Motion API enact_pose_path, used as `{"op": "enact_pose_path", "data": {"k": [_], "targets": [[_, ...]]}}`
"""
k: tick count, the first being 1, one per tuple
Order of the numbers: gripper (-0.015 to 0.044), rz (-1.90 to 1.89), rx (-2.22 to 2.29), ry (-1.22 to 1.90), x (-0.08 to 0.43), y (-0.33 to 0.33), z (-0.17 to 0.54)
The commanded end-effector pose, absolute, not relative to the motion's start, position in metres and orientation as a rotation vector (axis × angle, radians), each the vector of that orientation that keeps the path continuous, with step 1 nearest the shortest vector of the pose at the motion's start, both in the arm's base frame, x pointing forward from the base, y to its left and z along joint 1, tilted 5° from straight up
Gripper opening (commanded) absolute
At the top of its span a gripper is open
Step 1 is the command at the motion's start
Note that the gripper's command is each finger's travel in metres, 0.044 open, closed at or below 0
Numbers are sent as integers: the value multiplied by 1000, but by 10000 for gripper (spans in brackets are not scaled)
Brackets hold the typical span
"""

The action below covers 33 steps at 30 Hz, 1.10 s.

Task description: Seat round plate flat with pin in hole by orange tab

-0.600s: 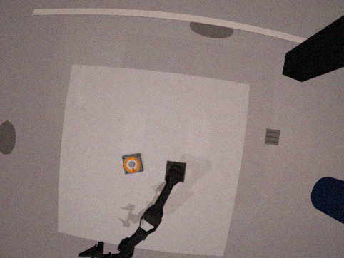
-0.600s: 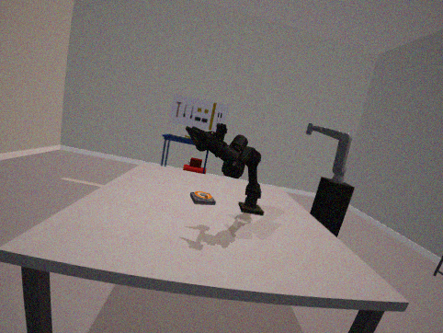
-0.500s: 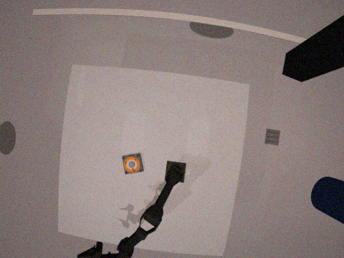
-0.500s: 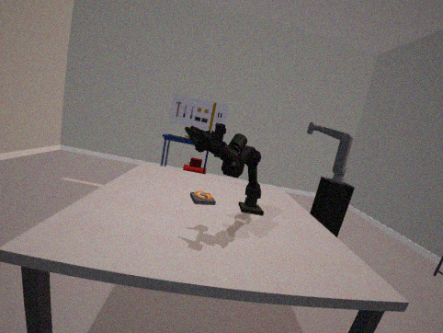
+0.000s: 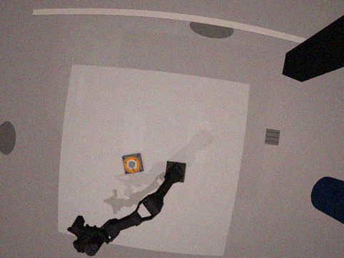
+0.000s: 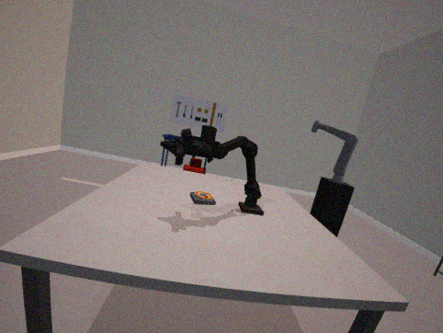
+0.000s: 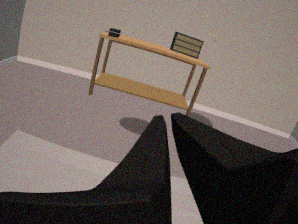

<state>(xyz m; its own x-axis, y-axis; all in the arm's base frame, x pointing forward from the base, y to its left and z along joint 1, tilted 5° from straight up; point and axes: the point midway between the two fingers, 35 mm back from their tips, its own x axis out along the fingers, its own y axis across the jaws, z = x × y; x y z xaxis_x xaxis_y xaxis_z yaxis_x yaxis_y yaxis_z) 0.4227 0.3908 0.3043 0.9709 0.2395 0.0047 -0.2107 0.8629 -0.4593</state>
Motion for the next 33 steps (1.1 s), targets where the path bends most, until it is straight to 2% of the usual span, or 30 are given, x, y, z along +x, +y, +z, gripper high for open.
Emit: {"op": "enact_pose_path", "data": {"k": [1,8,15,22,26,33], "targets": [[0,298,-541,193,433,343,249],[0,320,-553,521,421,274,194],[0,273,-450,940,373,191,141],[0,110,-235,1437,276,106,111],[0,62,-182,1535,250,88,110],[0,62,-182,1535,249,87,109]]}}
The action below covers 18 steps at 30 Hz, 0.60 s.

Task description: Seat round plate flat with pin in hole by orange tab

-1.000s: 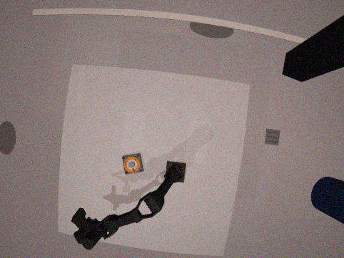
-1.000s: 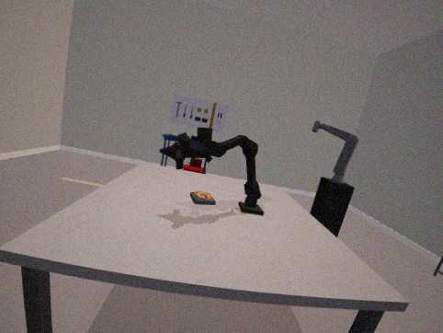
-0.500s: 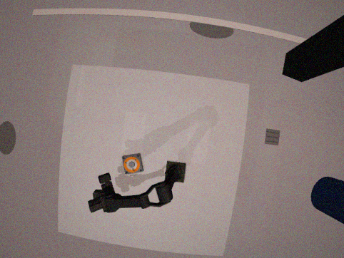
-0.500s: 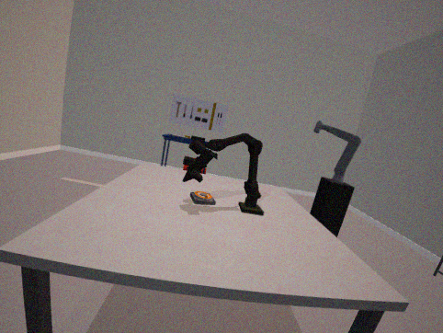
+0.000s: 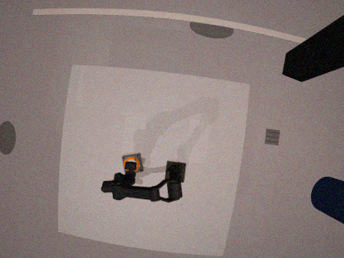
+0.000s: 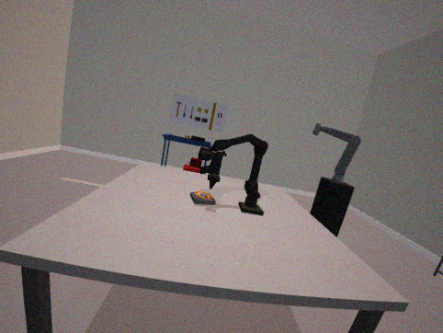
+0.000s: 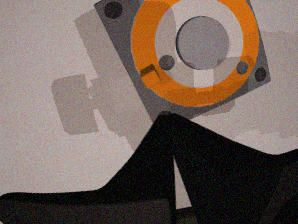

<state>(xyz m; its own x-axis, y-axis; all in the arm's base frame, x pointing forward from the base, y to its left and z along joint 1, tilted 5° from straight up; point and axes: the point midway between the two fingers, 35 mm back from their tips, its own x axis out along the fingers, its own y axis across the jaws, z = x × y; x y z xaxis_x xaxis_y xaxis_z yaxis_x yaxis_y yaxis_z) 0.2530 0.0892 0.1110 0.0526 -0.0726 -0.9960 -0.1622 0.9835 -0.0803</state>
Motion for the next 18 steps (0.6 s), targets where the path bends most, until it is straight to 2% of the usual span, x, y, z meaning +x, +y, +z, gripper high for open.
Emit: {"op": "enact_pose_path", "data": {"k": [1,11,18], "targets": [[0,62,-182,1535,249,87,106],[0,62,-183,1535,250,83,65],[0,62,-183,1535,252,85,62]]}}
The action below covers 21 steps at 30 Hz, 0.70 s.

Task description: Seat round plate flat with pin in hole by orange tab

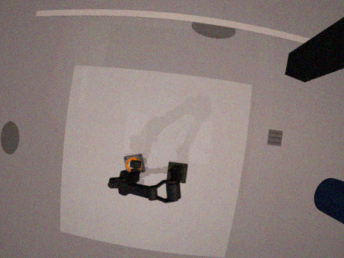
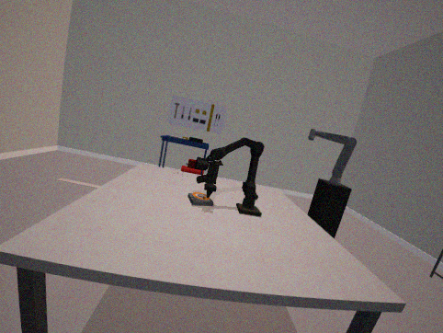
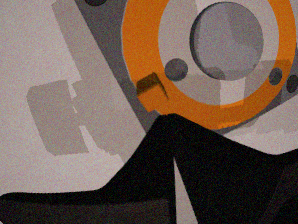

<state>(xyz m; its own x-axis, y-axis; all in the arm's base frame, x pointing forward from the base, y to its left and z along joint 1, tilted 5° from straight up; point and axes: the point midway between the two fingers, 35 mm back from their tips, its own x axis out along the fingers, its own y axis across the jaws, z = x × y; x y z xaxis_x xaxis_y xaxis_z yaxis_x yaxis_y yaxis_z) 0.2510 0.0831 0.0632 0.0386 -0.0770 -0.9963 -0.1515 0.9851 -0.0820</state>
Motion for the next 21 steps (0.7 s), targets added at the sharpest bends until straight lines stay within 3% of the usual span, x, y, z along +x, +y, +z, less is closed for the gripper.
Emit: {"op": "enact_pose_path", "data": {"k": [1,21], "targets": [[0,62,-182,1535,253,85,62],[0,63,-181,1533,275,101,61]]}}
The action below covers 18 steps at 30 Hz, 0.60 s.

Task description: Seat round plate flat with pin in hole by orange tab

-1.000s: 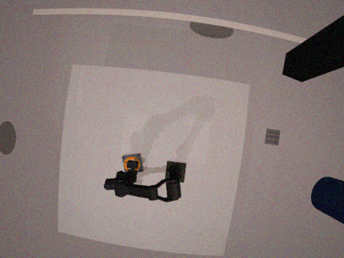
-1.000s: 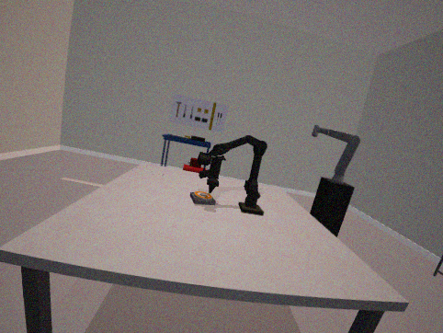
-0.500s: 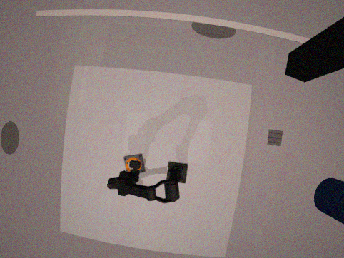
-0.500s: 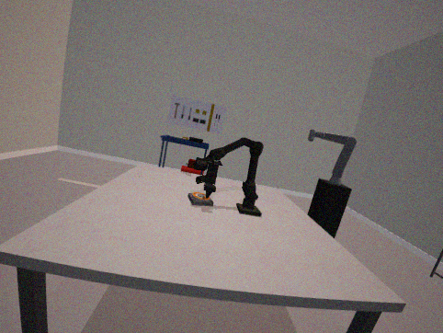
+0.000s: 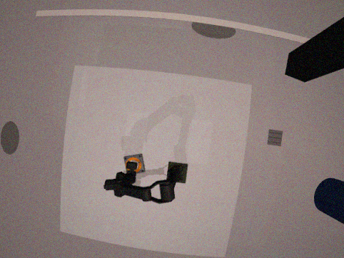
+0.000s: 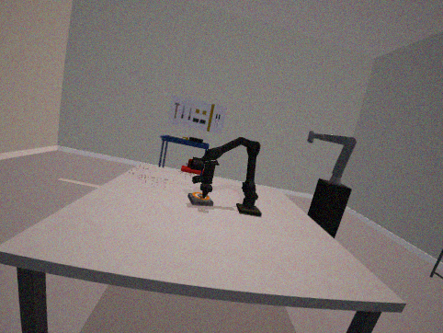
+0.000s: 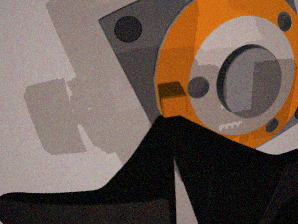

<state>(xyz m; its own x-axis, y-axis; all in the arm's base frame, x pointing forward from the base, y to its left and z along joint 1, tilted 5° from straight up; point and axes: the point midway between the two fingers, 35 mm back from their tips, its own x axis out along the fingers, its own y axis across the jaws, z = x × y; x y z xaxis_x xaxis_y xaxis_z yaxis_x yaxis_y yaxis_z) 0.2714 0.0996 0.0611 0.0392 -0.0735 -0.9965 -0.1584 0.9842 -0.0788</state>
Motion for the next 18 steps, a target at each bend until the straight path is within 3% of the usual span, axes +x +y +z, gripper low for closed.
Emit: {"op": "enact_pose_path", "data": {"k": [1,18], "targets": [[0,63,-181,1533,276,102,62],[0,63,-181,1531,297,104,64]]}}
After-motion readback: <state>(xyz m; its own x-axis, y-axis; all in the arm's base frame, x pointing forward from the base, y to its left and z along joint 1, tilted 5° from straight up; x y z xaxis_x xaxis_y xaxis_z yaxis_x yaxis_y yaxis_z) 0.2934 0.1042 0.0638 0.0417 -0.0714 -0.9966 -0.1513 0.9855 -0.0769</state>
